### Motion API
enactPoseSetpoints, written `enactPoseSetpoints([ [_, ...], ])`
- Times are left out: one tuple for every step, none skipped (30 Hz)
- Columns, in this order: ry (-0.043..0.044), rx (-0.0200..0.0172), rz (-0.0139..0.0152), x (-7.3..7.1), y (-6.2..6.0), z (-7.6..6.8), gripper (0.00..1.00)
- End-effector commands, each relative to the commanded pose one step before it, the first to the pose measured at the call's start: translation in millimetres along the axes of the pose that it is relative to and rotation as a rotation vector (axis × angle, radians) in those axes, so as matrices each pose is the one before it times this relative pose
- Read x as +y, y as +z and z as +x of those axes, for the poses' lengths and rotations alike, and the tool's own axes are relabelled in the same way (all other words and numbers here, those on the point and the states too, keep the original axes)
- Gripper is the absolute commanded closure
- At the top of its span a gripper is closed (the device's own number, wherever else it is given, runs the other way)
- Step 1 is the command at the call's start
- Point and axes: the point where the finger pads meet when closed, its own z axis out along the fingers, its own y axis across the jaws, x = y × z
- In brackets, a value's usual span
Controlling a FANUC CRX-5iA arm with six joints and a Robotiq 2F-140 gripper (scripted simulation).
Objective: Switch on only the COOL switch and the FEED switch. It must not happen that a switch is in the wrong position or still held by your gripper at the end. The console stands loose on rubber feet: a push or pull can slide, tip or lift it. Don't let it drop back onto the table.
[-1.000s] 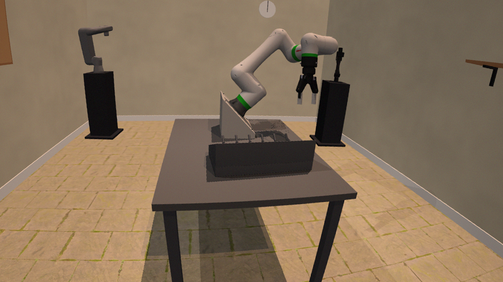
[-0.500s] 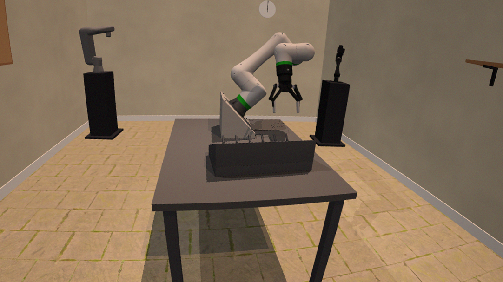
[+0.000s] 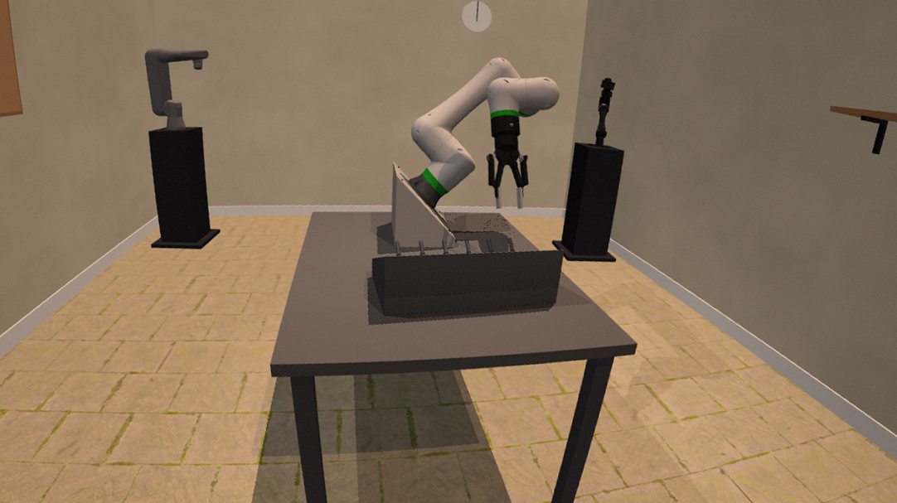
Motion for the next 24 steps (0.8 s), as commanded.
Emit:
enactPoseSetpoints([
  [0.00000, 0.00043, -0.00007, 0.07, -0.20, 0.19, 0.56],
  [0.00000, 0.00000, 0.00000, 0.00, 0.00, 0.00, 0.56],
  [0.00000, 0.00000, 0.00000, 0.00, 0.00, 0.00, 0.56],
  [0.00000, 0.00000, 0.00000, 0.00, 0.00, 0.00, 0.56],
  [0.00000, 0.00000, 0.00000, 0.00, 0.00, 0.00, 0.56],
  [0.00000, 0.00000, 0.00000, 0.00, 0.00, 0.00, 0.56],
  [0.00000, 0.00000, 0.00000, 0.00, 0.00, 0.00, 0.56],
  [0.00000, 0.00000, 0.00000, 0.00, 0.00, 0.00, 0.56],
  [0.00000, 0.00000, 0.00000, 0.00, 0.00, 0.00, 0.56],
  [0.00000, 0.00000, 0.00000, 0.00, 0.00, 0.00, 0.56],
  [0.00000, 0.00000, 0.00000, 0.00, 0.00, 0.00, 0.56],
  [0.00000, 0.00000, 0.00000, 0.00, 0.00, 0.00, 0.56],
  [0.00000, 0.00000, 0.00000, 0.00, 0.00, 0.00, 0.56],
  [0.00000, 0.00000, 0.00000, 0.00, 0.00, 0.00, 0.56],
  [0.00000, 0.00000, 0.00000, 0.00, 0.00, 0.00, 0.56],
  [0.00000, 0.00000, 0.00000, 0.00, 0.00, 0.00, 0.56],
  [0.00000, 0.00000, 0.00000, 0.00, 0.00, 0.00, 0.56],
  [0.00000, 0.00000, 0.00000, 0.00, 0.00, 0.00, 0.56],
  [0.00000, 0.00000, 0.00000, 0.00, 0.00, 0.00, 0.56],
  [0.00000, 0.00000, 0.00000, 0.00, 0.00, 0.00, 0.56],
  [-0.00001, 0.00000, 0.00001, -0.09, -0.07, 1.17, 0.56],
  [-0.00005, 0.00001, 0.00007, -0.46, -0.36, 6.60, 0.56],
  [-0.00010, 0.00003, 0.00013, -0.74, -0.56, 13.56, 0.56],
  [-0.00014, 0.00004, 0.00017, -0.58, -0.38, 18.91, 0.56],
])
